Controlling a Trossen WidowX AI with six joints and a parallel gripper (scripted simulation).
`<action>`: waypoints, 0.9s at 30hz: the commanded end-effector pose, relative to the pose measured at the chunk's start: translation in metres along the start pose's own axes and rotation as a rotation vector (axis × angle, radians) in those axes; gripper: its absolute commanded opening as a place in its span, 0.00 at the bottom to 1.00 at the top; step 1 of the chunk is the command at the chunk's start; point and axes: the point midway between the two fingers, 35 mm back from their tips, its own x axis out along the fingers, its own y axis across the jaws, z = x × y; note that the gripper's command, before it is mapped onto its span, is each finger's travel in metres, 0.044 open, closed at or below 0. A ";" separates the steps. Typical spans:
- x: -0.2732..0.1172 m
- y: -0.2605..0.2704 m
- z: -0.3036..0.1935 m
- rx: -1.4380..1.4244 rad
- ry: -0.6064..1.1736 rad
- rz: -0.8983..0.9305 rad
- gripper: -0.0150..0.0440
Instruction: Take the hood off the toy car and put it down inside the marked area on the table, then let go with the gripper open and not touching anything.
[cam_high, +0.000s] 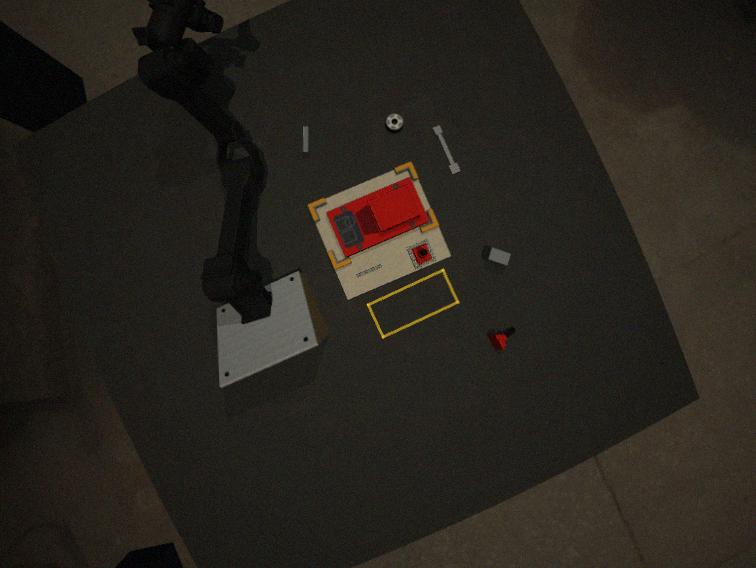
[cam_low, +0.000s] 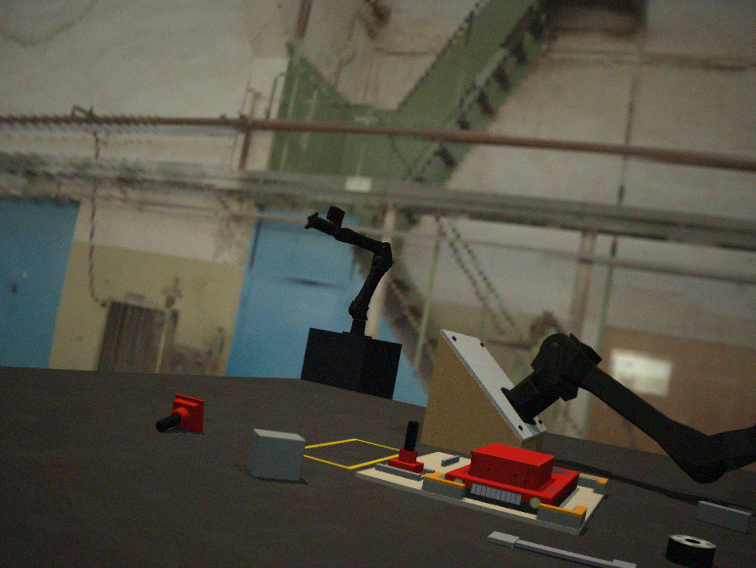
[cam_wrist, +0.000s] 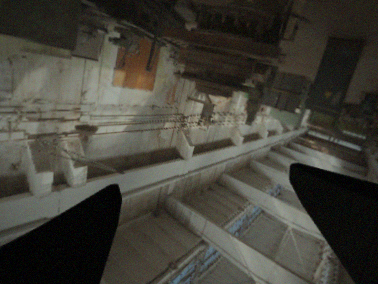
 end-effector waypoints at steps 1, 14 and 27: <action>0.000 0.000 -0.002 0.001 0.006 -0.001 1.00; -0.062 -0.003 -0.148 0.247 0.414 -0.046 1.00; -0.160 0.070 -0.271 0.633 0.791 -0.018 1.00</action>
